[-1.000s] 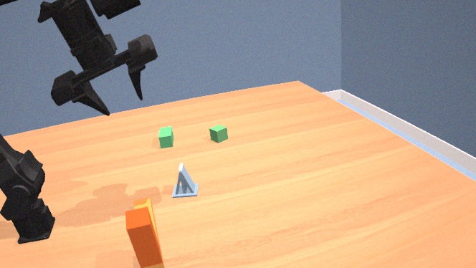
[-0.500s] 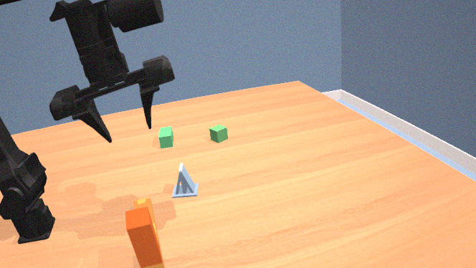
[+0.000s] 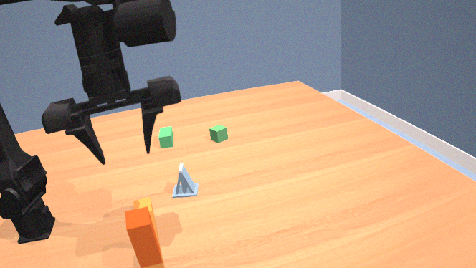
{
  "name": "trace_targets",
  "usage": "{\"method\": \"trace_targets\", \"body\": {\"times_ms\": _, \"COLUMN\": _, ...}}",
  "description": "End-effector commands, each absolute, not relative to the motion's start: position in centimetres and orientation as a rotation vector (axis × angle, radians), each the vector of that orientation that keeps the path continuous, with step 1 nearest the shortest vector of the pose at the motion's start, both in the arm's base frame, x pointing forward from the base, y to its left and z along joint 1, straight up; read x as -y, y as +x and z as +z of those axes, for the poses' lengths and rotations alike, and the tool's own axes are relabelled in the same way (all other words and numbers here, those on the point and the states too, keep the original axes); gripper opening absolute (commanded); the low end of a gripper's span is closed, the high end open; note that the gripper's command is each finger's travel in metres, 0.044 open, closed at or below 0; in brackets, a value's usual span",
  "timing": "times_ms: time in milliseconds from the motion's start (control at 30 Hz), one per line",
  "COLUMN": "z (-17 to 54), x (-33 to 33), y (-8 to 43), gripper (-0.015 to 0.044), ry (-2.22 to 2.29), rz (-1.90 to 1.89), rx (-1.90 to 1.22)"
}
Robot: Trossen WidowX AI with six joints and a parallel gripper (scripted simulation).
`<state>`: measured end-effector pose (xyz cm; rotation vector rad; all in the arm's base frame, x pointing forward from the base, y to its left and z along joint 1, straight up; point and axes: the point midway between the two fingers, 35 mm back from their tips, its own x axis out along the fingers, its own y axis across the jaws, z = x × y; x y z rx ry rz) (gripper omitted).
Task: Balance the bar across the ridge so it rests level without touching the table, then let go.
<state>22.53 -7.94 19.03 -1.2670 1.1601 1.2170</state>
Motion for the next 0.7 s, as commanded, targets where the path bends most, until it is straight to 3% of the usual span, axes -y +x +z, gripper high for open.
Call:
{"method": "trace_targets", "body": {"times_ms": 0, "z": 17.5, "x": 8.3, "y": 22.8, "gripper": 0.0315, "ry": -1.265, "rz": 1.232, "rx": -1.173}}
{"method": "trace_targets", "body": {"times_ms": 667, "z": 7.1, "x": 8.3, "y": 22.6, "gripper": 0.0315, "ry": -1.265, "rz": 1.232, "rx": -1.174}}
